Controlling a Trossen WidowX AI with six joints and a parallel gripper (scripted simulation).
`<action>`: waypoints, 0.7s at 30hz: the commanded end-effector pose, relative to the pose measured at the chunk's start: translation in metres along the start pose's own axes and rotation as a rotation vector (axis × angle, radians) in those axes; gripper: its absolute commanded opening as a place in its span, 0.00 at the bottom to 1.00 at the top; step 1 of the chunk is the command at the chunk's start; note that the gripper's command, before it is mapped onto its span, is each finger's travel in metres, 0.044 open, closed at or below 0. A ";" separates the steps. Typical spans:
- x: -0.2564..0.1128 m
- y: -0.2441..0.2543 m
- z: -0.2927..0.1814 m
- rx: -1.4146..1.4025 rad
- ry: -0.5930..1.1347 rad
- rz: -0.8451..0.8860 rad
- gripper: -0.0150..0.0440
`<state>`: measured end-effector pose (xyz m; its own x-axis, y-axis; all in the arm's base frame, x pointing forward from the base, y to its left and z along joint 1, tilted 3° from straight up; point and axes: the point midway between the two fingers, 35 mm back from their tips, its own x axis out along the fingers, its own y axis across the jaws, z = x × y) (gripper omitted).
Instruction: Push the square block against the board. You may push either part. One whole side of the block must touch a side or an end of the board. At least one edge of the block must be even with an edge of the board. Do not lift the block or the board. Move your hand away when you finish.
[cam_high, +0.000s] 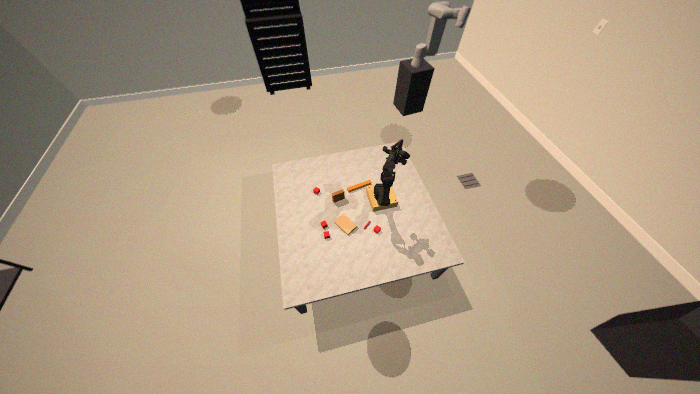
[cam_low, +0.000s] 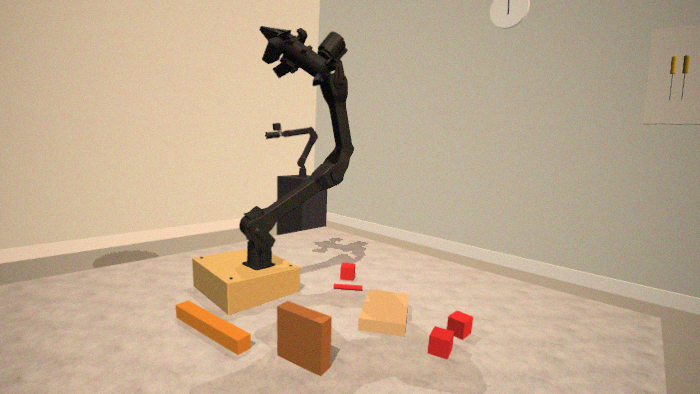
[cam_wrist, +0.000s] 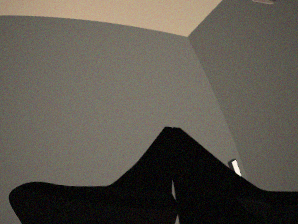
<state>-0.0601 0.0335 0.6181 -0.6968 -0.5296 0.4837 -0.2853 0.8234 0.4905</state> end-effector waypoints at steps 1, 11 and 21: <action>0.018 -0.024 0.002 -0.034 0.007 -0.086 0.25; 0.056 -0.093 0.005 -0.171 0.032 -0.320 0.25; 0.075 -0.173 0.003 -0.325 0.102 -0.569 0.25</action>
<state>-0.0703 -0.1268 0.5766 -0.4694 -0.8622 0.1903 -0.3745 0.3896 0.8414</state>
